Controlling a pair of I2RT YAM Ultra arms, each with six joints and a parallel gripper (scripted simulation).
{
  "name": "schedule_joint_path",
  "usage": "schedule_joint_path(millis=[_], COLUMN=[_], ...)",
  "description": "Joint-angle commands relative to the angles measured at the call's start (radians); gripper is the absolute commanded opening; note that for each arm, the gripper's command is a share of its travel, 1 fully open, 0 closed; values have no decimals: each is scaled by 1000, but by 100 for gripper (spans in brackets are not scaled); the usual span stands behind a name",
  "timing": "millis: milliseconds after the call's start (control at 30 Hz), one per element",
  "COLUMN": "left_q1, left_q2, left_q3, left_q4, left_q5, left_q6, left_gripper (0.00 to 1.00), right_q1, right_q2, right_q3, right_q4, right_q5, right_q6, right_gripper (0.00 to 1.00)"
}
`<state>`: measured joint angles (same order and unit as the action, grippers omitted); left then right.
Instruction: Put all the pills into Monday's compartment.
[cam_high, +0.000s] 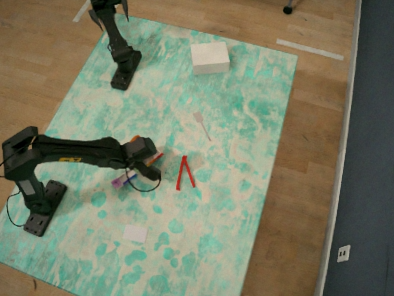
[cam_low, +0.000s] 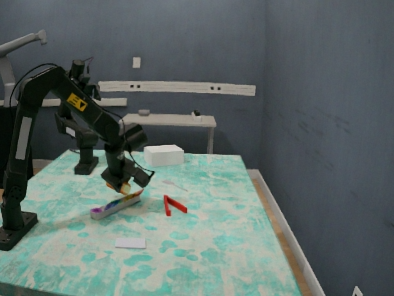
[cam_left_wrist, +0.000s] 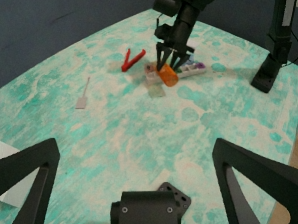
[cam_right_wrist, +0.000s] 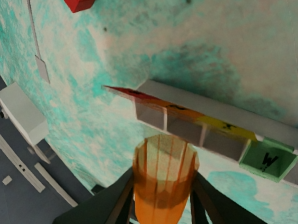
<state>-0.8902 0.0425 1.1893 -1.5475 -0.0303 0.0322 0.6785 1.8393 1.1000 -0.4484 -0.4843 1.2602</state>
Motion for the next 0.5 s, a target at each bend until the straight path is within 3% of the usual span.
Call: schedule_joint_path(millis=[0,267,467], left_q1=[3,3,3], left_q2=[23,23,23], left_q3=[8,8,8], left_q4=[13,13,13], left_q5=[1,1,1], left_q6=[6,6,6], left_gripper=[100,100,100], right_q1=[2,2,-36], right_q2=[-11,-11,21], right_q3=[38,38,64], right_q4=[0,1,-36], right_q5=[-21,-21,-93], right_q6=[-12,-12,-18], right_gripper=[36,36,36])
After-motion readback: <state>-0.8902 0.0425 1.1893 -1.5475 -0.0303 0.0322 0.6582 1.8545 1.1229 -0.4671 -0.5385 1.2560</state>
